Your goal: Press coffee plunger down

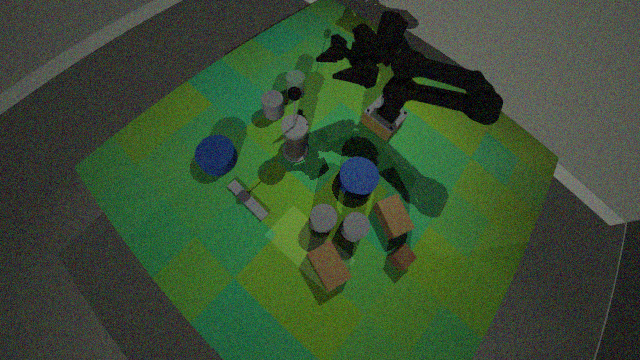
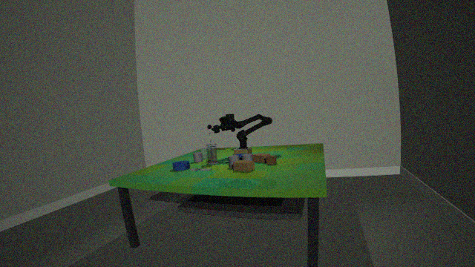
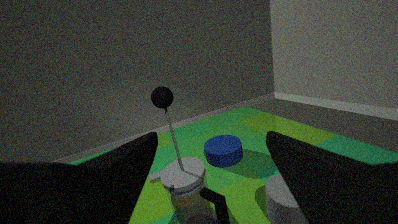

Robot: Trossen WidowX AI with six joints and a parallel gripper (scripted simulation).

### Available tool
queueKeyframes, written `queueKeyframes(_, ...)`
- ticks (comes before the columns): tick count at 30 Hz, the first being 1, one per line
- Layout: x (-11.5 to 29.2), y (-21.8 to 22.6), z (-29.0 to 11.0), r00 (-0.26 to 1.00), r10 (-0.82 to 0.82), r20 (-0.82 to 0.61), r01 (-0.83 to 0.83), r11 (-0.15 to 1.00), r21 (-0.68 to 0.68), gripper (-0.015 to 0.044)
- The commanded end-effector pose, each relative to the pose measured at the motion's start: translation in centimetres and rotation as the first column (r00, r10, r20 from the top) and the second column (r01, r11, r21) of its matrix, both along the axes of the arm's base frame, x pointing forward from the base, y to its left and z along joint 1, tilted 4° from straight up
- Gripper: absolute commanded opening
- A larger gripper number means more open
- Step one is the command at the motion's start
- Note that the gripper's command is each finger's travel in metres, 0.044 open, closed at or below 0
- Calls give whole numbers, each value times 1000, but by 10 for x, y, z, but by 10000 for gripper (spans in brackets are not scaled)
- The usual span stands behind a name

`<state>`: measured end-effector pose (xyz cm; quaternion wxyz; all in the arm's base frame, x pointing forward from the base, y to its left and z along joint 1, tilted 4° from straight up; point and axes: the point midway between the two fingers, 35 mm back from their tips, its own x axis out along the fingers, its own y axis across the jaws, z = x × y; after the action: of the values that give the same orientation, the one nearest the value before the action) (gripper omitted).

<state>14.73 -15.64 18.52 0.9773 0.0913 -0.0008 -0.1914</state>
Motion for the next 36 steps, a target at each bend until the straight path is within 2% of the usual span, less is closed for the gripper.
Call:
queueKeyframes(1, 1, -1, 1, 1000, -1, -1, 1, 1000, 3, 426)
queueKeyframes(7, 23, -10, 30, 998, -12, -54, 16, 998, 69, 440)
queueKeyframes(15, 69, -8, 72, 970, -11, -243, 46, 990, 136, 440)
queueKeyframes(25, 111, 25, 112, 849, -19, -528, 53, 997, 48, 440)
queueKeyframes(29, 111, 26, 104, 846, -20, -533, 52, 998, 45, 440)
queueKeyframes(36, 109, 28, 53, 846, -15, -533, 47, 998, 45, 440)
